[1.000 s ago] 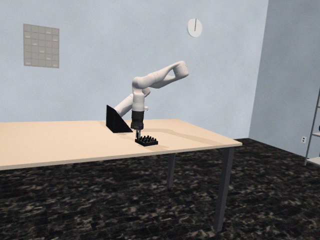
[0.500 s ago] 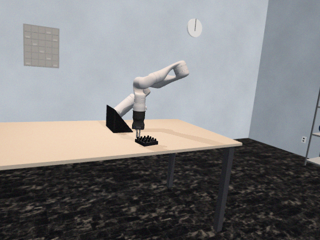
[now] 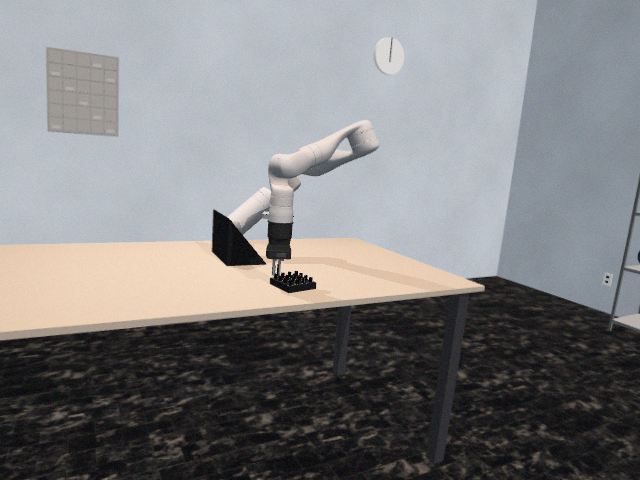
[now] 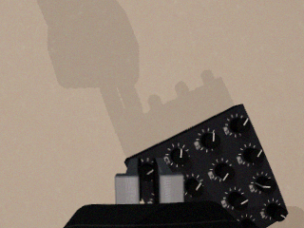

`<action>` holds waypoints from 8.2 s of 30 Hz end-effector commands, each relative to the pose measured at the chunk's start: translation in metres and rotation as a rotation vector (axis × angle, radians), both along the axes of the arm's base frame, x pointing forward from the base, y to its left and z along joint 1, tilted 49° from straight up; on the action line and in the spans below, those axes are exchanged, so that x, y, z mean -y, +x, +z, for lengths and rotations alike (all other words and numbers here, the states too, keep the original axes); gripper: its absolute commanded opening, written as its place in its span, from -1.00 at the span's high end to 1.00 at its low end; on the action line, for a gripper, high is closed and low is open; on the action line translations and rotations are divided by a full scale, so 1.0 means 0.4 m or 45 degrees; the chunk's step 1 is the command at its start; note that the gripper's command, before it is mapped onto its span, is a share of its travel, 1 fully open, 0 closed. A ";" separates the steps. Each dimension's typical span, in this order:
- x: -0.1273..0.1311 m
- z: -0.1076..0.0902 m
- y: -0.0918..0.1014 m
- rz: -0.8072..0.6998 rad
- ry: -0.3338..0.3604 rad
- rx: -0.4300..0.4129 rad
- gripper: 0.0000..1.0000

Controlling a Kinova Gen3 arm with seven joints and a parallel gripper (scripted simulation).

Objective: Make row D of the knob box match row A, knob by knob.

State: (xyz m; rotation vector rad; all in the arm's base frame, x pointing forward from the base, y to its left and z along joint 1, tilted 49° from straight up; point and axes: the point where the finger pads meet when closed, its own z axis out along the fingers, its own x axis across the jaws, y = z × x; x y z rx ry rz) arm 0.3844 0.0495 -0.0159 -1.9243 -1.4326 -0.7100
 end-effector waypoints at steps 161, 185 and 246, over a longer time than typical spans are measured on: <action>0.075 0.059 0.002 0.315 -0.040 0.367 0.07; 0.079 0.072 0.036 0.021 -0.014 0.040 0.07; 0.098 0.122 0.190 -0.933 0.064 -1.048 0.07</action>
